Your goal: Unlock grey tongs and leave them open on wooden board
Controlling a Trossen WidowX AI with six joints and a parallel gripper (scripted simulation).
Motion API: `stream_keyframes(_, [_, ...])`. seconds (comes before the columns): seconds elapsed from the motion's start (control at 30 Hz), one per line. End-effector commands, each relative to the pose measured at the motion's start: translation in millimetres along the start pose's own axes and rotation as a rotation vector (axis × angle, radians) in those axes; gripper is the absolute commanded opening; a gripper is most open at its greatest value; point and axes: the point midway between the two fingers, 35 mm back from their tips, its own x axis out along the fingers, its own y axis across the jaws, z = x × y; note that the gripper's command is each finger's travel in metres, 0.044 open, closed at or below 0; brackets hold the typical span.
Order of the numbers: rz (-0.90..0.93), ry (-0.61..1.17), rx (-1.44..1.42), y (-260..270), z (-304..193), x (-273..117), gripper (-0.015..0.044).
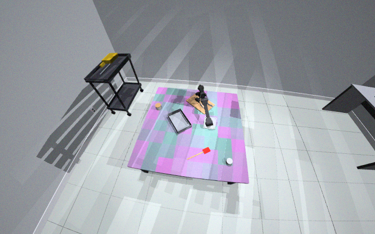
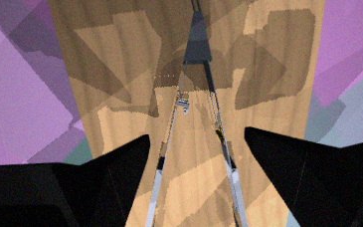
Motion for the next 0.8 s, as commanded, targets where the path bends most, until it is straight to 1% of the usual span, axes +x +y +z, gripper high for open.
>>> stream_keyframes(0.0, [-0.001,-0.001,0.000,0,0,0,0.0440])
stream_keyframes(0.1, [-0.001,0.000,-0.001,7,1,-5,0.0440])
stream_keyframes(0.2, [0.003,-0.001,-0.007,32,5,-19,0.0440])
stream_keyframes(0.27, [0.005,0.004,-0.007,56,7,-30,0.0440])
stream_keyframes(0.43, [0.014,0.024,-0.003,137,4,-59,0.0440])
stream_keyframes(0.47, [0.015,0.026,-0.003,145,3,-61,0.0440])
stream_keyframes(0.77, [0.016,0.028,-0.003,150,2,-63,0.0440])
